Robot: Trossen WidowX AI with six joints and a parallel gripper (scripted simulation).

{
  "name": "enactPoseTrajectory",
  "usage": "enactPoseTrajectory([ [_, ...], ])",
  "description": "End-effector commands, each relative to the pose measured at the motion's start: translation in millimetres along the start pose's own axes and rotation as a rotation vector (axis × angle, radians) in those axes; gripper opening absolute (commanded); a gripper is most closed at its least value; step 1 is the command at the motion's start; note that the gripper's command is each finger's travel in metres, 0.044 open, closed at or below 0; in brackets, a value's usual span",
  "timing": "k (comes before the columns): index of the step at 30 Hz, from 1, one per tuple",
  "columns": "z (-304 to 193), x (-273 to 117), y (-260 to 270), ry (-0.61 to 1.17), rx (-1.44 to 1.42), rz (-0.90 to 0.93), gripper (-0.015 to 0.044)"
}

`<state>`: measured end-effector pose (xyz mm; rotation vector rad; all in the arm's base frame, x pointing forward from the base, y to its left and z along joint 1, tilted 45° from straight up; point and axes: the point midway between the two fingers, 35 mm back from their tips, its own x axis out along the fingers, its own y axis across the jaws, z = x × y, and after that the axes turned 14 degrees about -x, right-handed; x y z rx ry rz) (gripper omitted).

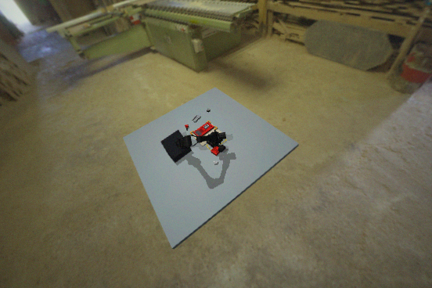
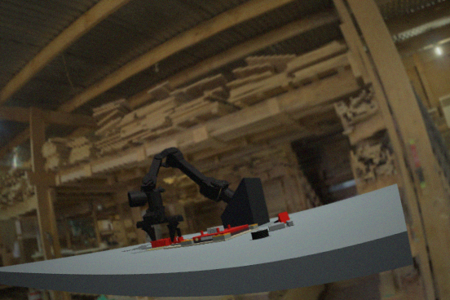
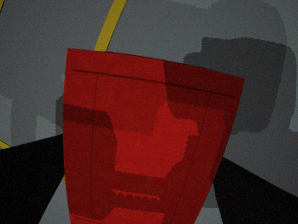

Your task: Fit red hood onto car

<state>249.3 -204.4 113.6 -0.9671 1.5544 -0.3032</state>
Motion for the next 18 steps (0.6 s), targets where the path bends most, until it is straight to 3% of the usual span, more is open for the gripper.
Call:
enactPoseTrajectory([
  [1,0,0,0,0.001,0.001,0.000,0.0335],
  [7,0,0,0,0.001,0.001,0.000,0.0295],
  [18,0,-15,0,0.000,-0.001,0.001,0.0006],
])
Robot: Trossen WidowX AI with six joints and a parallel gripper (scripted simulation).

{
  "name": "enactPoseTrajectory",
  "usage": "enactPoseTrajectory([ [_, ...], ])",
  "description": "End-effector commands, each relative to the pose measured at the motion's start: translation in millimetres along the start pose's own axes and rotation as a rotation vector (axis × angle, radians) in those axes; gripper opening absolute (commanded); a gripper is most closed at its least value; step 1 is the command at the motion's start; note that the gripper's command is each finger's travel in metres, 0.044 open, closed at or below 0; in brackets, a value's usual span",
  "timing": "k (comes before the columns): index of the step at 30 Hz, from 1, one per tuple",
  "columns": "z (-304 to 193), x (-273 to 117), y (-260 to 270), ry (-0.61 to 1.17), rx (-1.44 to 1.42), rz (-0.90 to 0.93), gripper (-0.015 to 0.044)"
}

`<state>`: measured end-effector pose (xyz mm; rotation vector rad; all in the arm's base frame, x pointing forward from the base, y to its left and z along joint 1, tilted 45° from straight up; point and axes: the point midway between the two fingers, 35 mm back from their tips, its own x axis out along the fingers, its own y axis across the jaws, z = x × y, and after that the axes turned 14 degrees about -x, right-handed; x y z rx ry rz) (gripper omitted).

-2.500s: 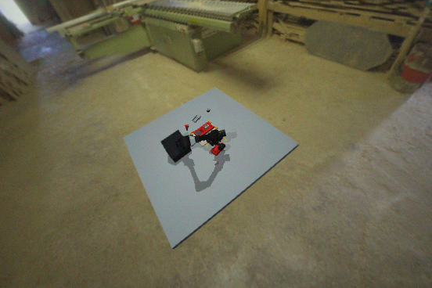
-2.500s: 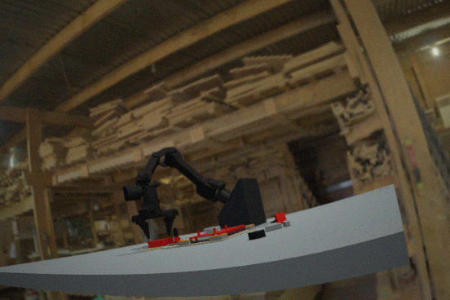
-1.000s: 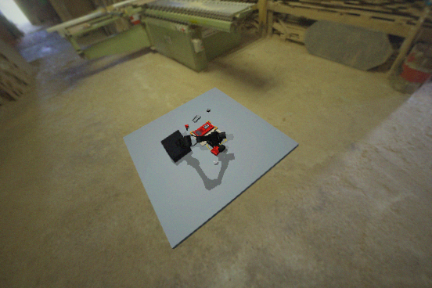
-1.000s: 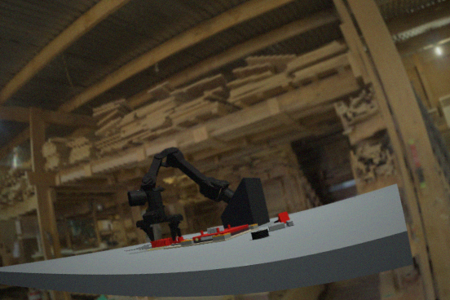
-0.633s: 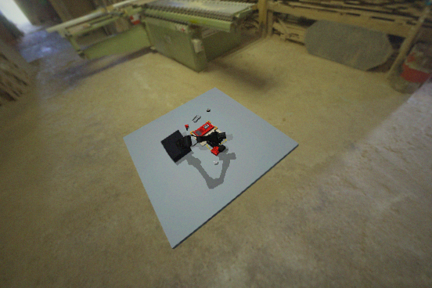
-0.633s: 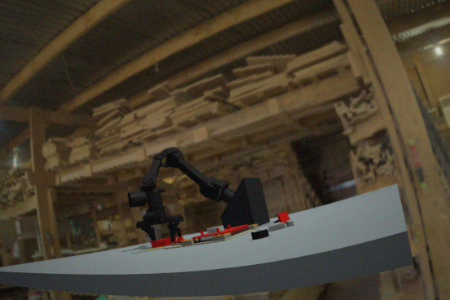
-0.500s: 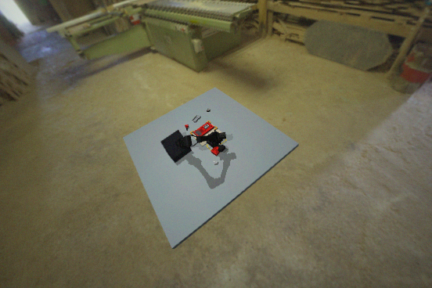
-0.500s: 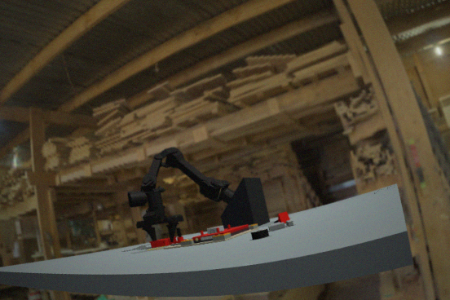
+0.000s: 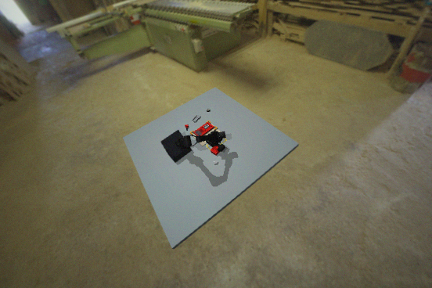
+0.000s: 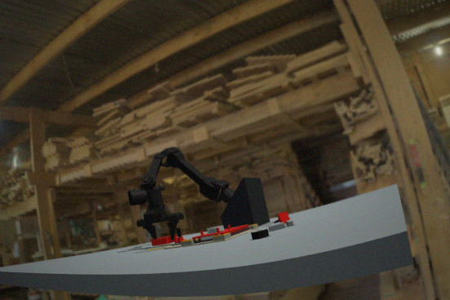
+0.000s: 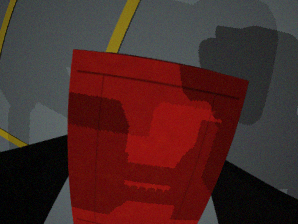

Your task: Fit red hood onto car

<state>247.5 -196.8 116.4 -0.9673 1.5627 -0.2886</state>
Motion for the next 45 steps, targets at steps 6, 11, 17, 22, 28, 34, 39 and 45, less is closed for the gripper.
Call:
enactPoseTrajectory([
  [6,0,-26,-3,-0.002,0.010,-0.008,0.0000],
  [11,0,-43,-3,-0.002,0.010,-0.007,0.0000],
  [17,0,-64,-3,-0.003,0.010,-0.006,0.0000],
  [22,0,-78,-3,-0.003,0.010,-0.005,0.0000],
  [28,0,-90,-3,-0.003,0.010,-0.004,0.0000],
  [34,11,-86,2,-0.009,0.006,0.007,0.0000],
  [39,30,-86,10,-0.016,0.016,0.017,0.0000],
  [45,53,-87,21,-0.022,0.028,0.028,0.0000],
])
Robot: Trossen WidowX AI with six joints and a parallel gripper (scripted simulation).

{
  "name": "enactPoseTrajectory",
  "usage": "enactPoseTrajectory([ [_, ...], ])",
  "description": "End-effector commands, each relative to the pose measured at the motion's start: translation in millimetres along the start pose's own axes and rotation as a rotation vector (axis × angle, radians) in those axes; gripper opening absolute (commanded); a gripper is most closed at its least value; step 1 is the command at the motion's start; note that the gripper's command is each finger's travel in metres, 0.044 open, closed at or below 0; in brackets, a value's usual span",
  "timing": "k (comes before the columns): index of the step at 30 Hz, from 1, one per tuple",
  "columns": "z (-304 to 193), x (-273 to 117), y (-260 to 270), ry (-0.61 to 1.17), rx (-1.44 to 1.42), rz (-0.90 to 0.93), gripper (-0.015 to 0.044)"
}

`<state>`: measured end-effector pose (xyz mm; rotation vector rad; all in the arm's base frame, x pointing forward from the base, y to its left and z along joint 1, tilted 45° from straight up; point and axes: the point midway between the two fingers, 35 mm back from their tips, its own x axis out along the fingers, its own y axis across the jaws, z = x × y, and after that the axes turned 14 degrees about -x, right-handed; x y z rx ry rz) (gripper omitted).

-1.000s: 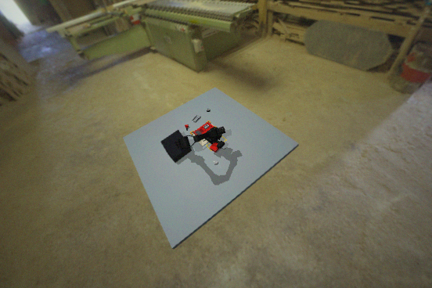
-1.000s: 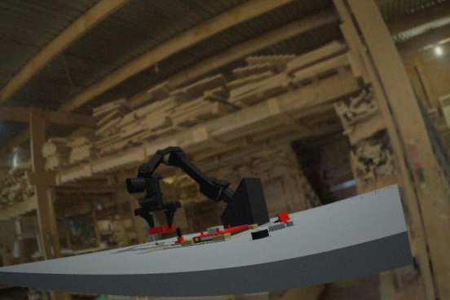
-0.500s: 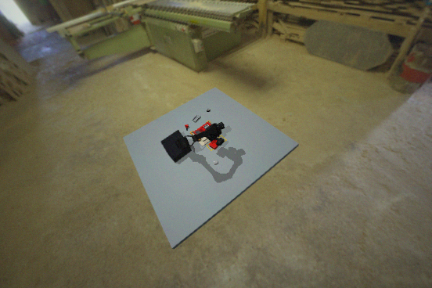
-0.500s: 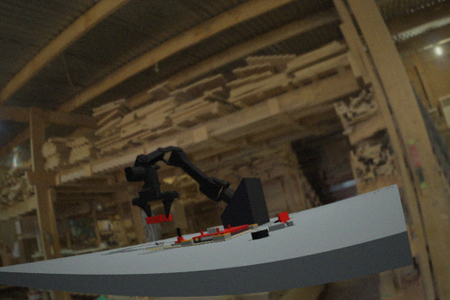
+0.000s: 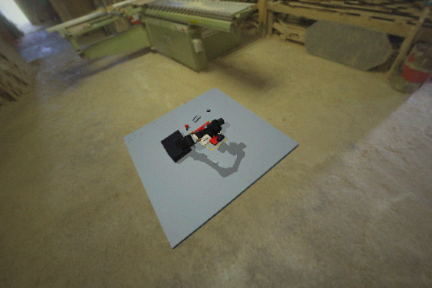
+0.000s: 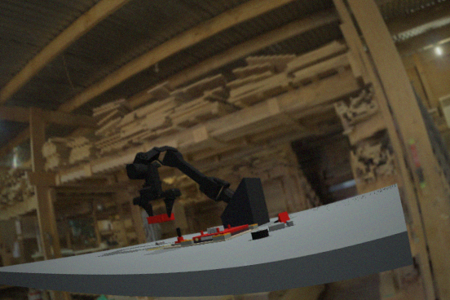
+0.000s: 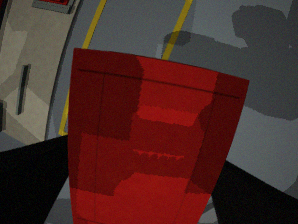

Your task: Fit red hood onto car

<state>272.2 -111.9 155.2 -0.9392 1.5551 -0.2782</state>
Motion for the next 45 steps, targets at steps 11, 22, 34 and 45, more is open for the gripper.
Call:
enactPoseTrajectory([
  [11,53,-2,32,-0.014,0.034,0.022,0.0000],
  [22,85,-4,66,-0.013,0.051,0.025,0.0000],
  [34,117,-5,107,-0.010,0.074,0.022,0.0000],
  [45,143,-5,148,-0.005,0.098,0.012,0.0000],
])
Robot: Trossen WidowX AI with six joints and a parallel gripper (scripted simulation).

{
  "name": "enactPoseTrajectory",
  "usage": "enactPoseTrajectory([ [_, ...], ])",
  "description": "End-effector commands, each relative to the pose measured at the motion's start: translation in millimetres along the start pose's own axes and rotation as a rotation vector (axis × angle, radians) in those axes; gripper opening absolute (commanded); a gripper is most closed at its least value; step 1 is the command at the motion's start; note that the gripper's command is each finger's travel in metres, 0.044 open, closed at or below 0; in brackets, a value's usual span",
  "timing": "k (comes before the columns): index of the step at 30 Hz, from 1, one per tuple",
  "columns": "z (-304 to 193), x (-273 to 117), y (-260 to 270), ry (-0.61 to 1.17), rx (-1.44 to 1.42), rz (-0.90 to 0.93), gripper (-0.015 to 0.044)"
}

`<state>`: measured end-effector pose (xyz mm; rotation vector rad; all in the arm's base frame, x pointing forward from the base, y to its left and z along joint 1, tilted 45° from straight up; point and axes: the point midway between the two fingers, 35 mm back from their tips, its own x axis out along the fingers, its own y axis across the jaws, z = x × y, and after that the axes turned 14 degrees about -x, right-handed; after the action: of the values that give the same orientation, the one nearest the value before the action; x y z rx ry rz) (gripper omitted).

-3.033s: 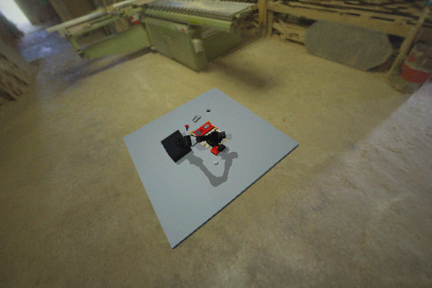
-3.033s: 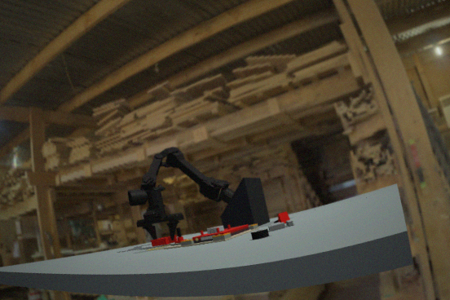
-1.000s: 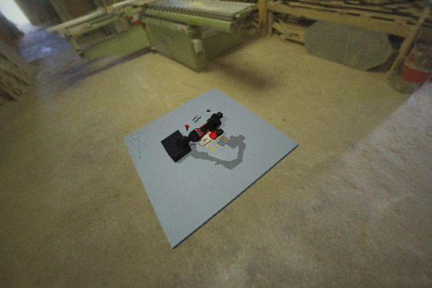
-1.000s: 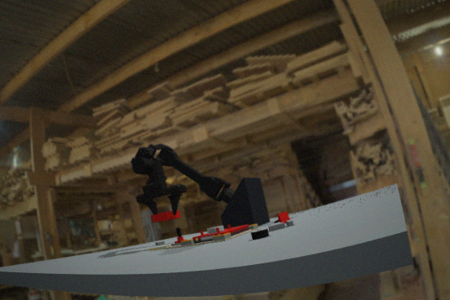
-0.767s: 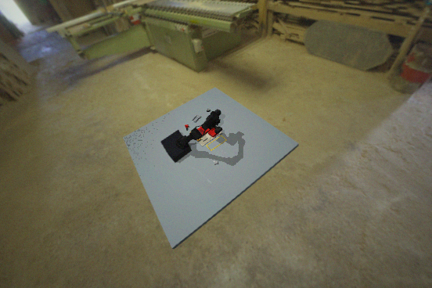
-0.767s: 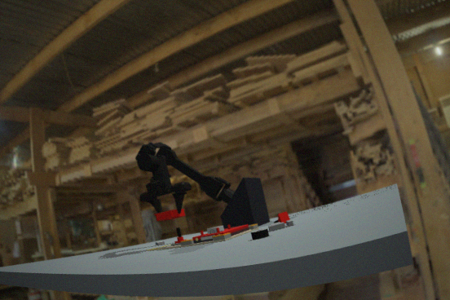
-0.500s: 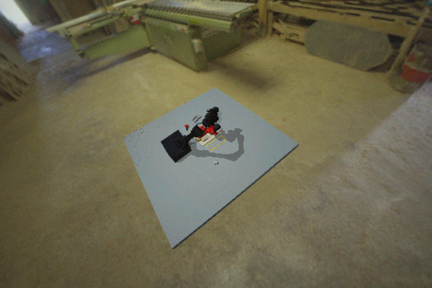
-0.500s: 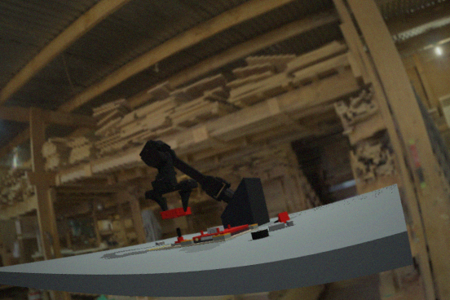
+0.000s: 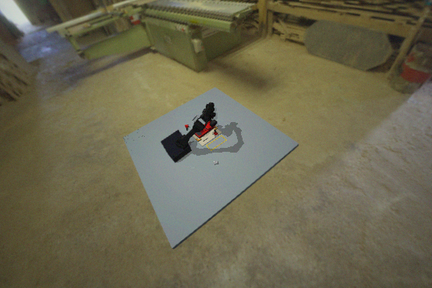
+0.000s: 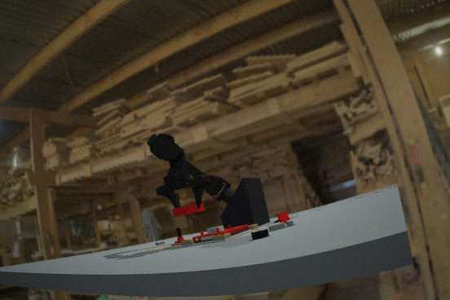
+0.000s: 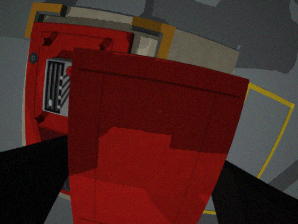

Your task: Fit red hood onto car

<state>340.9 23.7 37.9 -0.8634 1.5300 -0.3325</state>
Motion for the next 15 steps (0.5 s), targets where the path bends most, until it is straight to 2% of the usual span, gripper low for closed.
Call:
enactPoseTrajectory([
  [1,8,0,16,0.001,0.013,0.001,0.0000],
  [15,27,4,73,0.005,0.047,-0.024,0.0000],
])
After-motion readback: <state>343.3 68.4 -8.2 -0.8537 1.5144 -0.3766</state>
